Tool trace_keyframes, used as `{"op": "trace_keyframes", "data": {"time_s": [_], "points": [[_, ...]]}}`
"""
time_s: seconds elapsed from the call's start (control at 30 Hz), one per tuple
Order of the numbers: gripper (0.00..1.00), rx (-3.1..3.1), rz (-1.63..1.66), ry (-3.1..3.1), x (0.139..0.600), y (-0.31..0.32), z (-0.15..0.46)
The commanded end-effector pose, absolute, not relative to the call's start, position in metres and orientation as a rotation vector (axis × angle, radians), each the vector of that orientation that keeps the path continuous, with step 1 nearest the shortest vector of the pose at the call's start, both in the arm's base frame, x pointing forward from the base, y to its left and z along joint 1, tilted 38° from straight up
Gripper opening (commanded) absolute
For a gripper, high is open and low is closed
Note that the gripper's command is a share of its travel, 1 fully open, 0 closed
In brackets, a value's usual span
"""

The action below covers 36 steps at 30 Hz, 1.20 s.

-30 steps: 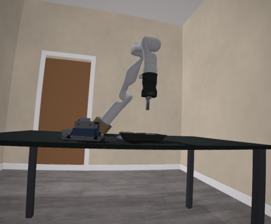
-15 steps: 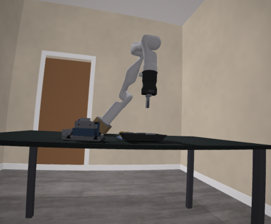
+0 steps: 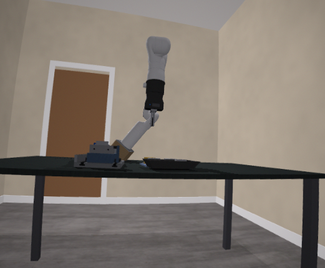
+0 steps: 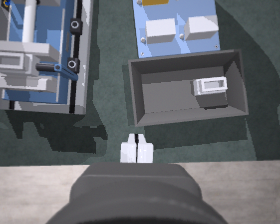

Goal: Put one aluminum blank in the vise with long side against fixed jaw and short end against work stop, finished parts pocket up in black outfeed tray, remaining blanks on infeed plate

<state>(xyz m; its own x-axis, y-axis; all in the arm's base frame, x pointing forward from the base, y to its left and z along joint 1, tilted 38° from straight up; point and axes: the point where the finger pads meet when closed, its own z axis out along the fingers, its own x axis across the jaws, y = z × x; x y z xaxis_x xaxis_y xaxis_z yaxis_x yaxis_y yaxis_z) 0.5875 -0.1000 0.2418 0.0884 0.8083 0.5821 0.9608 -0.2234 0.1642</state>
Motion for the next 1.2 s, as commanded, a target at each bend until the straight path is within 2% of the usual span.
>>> {"op": "trace_keyframes", "data": {"time_s": [0.0, 0.53, 1.17], "points": [[0.0, -2.126, -0.844, -1.723, 0.584, -0.133, 0.216], [0.0, -2.119, -0.849, -1.72, 0.542, -0.249, 0.117], [0.0, -2.118, -0.85, -1.72, 0.54, -0.254, 0.113]]}}
